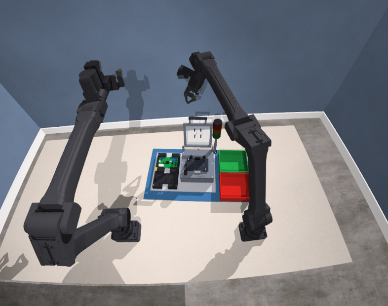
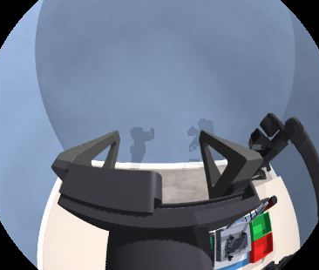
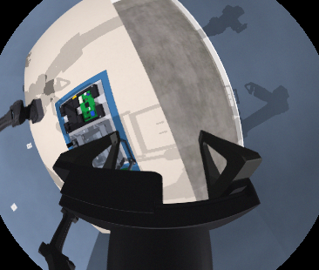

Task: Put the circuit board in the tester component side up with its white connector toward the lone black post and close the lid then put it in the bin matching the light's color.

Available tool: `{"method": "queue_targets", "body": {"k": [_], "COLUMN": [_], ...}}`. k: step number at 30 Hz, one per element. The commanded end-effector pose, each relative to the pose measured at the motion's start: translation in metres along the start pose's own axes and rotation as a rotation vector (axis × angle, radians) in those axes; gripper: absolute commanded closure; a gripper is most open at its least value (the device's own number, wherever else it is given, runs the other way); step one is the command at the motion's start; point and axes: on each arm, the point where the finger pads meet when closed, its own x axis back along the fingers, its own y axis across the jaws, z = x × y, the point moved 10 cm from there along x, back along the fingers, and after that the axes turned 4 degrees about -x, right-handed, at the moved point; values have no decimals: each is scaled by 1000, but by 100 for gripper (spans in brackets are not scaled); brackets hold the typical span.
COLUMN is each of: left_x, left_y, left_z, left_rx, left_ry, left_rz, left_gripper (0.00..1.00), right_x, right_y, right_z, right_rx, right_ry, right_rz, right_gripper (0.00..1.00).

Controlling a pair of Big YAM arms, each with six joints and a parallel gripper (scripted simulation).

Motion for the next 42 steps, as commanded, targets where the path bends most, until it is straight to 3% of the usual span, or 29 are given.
{"method": "queue_targets", "body": {"k": [1,18,22,27,32,34,39,42], "left_x": [1,1,12,32,54,54,75,74], "left_y": [0,0,-12,-42,-94,-94,-137,-158], "left_z": [-5,-5,22,80,183,183,261,280], "left_rx": [0,0,-34,-78,-116,-116,-150,-165], "left_ry": [-11,-11,61,220,498,498,694,736], "left_rz": [-1,-1,35,123,257,257,362,409], "left_gripper": [0,0,0,0,0,0,0,0], "right_x": [8,8,17,35,60,60,74,75], "right_y": [1,1,20,60,132,132,210,253], "right_z": [-2,-2,-7,-9,4,4,41,73], "right_rx": [4,4,-23,-68,-102,-102,-150,-177], "right_ry": [-11,-11,-33,-97,-213,-213,-367,-467], "right_rz": [10,10,31,89,169,169,230,252], "right_gripper": [0,0,0,0,0,0,0,0]}}
